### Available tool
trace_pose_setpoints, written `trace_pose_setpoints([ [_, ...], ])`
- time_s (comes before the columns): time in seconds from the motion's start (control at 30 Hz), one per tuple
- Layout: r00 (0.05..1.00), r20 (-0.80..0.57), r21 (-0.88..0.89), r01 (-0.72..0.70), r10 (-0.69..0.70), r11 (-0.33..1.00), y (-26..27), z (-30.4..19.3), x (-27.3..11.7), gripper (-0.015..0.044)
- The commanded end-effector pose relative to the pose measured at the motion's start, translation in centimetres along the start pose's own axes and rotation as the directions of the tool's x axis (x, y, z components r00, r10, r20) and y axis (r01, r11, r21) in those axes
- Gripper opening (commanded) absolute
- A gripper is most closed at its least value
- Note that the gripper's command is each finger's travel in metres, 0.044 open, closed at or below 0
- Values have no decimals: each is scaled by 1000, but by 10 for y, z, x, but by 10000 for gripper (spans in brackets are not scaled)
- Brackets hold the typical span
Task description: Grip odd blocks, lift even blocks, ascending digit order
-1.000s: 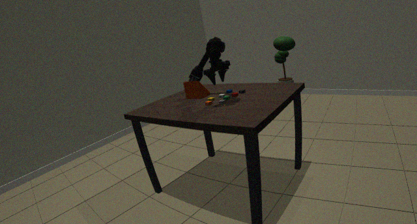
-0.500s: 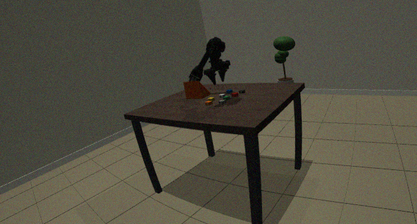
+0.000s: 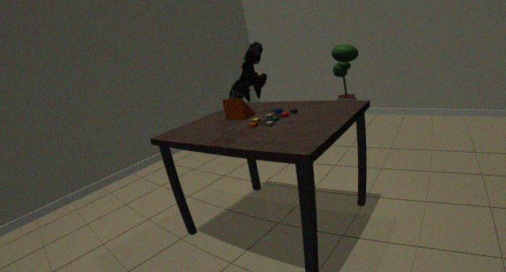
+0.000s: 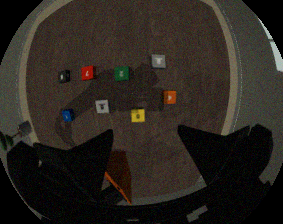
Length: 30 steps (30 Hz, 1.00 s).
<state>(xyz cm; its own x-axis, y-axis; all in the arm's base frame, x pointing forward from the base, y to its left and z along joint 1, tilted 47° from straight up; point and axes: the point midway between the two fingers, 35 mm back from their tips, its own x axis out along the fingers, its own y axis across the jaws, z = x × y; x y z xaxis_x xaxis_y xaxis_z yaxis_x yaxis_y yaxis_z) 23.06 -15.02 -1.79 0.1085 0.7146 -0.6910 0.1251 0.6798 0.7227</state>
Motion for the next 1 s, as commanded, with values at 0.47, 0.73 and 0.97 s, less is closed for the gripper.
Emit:
trace_pose_setpoints([
  [0.47,1000,2,-14,4,-4,1000,5,-11,84,400],
  [0.73,1000,2,-14,4,-4,1000,5,-11,96,400],
  [0.97,1000,2,-14,4,-4,1000,5,-11,107,400],
])
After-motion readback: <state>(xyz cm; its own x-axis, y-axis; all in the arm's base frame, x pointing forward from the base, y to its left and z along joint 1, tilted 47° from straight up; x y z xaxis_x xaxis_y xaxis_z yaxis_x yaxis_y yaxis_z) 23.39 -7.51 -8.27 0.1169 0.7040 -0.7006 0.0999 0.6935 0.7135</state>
